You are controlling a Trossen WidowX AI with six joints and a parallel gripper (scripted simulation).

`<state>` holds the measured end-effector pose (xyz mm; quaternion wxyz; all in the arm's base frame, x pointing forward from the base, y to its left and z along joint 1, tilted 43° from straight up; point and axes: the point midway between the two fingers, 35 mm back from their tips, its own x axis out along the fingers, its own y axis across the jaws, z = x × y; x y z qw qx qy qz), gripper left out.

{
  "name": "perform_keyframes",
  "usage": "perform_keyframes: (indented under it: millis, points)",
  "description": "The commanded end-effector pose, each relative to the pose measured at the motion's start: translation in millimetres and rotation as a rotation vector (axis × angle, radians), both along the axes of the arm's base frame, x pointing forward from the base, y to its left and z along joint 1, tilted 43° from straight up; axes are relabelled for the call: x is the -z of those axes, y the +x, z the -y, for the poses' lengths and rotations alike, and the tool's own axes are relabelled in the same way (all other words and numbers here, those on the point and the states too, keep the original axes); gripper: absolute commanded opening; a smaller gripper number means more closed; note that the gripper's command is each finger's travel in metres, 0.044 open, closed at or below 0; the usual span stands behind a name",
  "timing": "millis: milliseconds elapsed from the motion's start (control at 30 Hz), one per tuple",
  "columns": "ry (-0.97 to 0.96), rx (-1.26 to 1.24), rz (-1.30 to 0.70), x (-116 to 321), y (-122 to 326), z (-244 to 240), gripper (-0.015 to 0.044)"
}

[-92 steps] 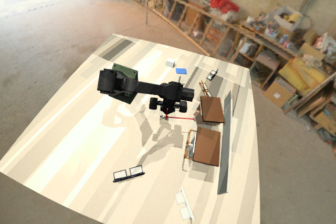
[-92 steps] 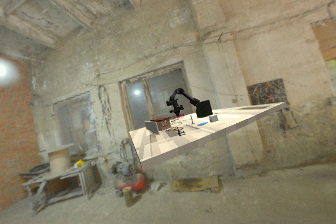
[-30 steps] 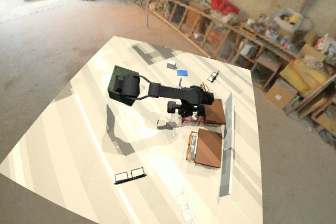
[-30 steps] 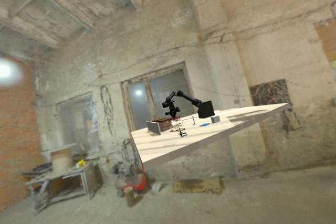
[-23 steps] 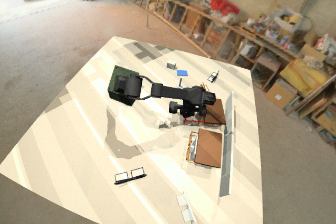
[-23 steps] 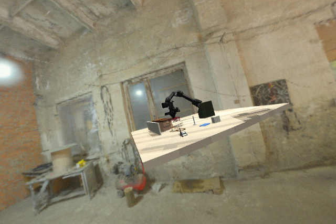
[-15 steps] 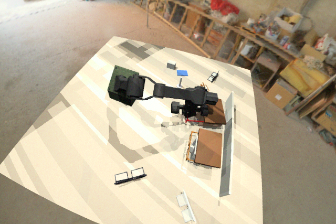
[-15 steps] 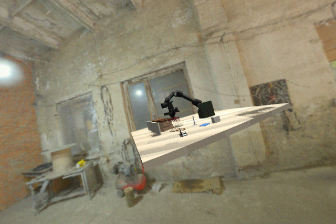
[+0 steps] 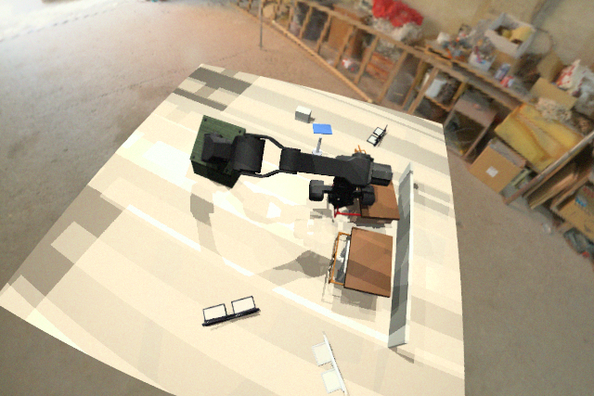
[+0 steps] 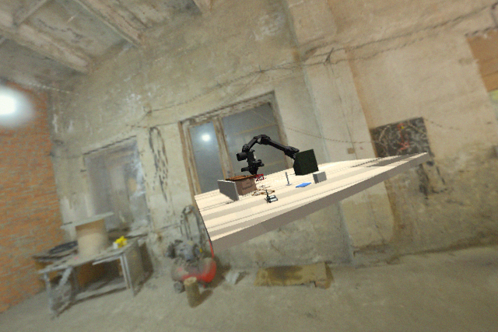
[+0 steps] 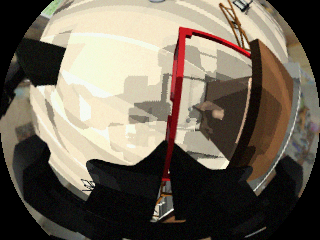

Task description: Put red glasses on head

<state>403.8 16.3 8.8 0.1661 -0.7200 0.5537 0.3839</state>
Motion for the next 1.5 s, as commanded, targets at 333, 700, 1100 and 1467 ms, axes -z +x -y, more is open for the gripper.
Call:
perform_keyframes:
  millis: [333, 700, 1100, 1467]
  points:
    - [-0.007, 0.003, -0.001, 7, 18, -5, 0.0000]
    - [-0.007, 0.003, 0.000, 9, 31, -9, 0.0000]
    - [-0.007, 0.003, 0.000, 10, 34, -10, 0.0000]
    - [-0.007, 0.003, 0.000, 11, 34, -9, 0.0000]
